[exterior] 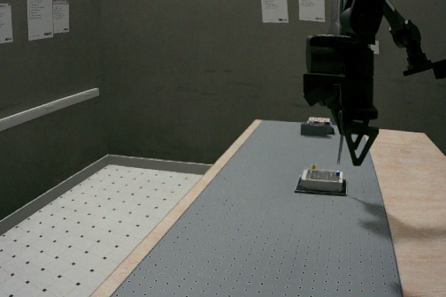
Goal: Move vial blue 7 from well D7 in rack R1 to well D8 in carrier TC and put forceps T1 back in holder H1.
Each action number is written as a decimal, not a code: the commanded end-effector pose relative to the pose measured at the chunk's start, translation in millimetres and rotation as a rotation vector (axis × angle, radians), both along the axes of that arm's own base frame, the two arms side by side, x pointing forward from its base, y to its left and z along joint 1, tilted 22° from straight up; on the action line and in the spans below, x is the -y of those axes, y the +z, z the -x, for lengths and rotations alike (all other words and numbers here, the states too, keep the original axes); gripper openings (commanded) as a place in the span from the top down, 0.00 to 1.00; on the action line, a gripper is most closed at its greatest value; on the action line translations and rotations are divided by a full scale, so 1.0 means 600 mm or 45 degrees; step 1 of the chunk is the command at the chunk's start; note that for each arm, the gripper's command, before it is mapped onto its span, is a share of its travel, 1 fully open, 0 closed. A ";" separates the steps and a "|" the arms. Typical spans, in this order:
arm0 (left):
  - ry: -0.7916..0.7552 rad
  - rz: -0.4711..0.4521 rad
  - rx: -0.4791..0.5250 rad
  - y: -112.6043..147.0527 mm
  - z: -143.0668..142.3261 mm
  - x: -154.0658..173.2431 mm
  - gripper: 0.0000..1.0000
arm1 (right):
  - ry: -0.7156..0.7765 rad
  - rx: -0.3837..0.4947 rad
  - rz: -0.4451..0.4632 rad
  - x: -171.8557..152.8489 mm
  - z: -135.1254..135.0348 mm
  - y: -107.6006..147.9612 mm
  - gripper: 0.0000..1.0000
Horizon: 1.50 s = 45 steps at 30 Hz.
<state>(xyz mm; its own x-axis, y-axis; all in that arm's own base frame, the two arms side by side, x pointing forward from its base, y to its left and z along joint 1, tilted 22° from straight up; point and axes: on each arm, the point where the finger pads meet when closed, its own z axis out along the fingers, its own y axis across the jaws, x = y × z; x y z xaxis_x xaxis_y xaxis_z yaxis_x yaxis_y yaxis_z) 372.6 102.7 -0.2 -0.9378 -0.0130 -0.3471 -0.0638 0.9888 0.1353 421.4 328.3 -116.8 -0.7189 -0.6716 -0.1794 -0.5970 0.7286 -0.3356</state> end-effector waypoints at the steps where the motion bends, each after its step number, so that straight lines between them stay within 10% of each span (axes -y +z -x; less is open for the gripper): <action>1: -0.011 -0.009 0.018 0.008 -0.011 -0.001 0.00 | -0.013 -0.023 0.019 0.020 -0.005 -0.031 0.93; 45: -0.011 -0.009 0.018 0.008 -0.011 -0.001 0.00 | -0.013 -0.001 -0.002 0.008 -0.022 -0.034 0.93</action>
